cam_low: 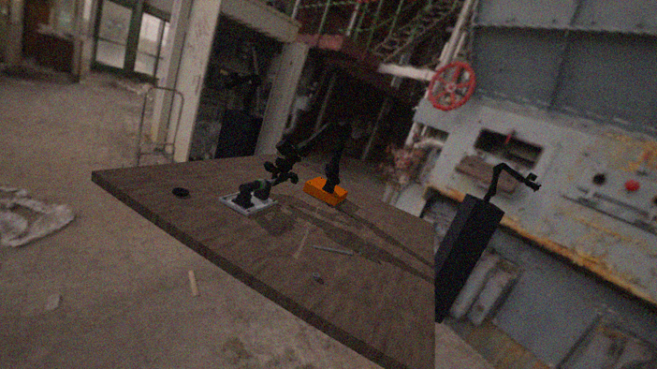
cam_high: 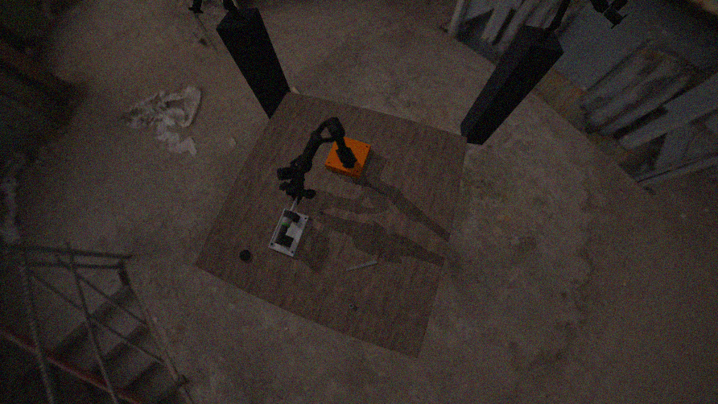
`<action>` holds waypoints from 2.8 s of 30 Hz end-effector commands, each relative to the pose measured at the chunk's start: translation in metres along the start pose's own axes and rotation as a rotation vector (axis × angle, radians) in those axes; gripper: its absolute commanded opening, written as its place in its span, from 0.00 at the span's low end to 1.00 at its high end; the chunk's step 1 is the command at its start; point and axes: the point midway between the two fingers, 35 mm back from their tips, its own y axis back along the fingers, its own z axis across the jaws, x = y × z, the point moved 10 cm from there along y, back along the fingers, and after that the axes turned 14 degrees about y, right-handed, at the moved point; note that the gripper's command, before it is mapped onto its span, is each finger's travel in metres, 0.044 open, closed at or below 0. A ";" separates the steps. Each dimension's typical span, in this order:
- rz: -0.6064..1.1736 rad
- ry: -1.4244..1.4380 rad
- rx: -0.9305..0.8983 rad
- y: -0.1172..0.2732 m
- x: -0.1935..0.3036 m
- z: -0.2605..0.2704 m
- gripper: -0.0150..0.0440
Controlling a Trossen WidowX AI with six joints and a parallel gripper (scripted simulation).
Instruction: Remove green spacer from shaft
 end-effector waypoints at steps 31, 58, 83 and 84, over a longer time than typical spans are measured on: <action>0.001 0.004 0.001 0.004 0.003 0.001 0.25; 0.001 0.004 0.001 0.006 0.005 0.002 0.25; 0.001 0.004 0.001 0.008 0.007 0.002 0.25; 0.001 0.004 0.001 0.008 0.007 0.002 0.25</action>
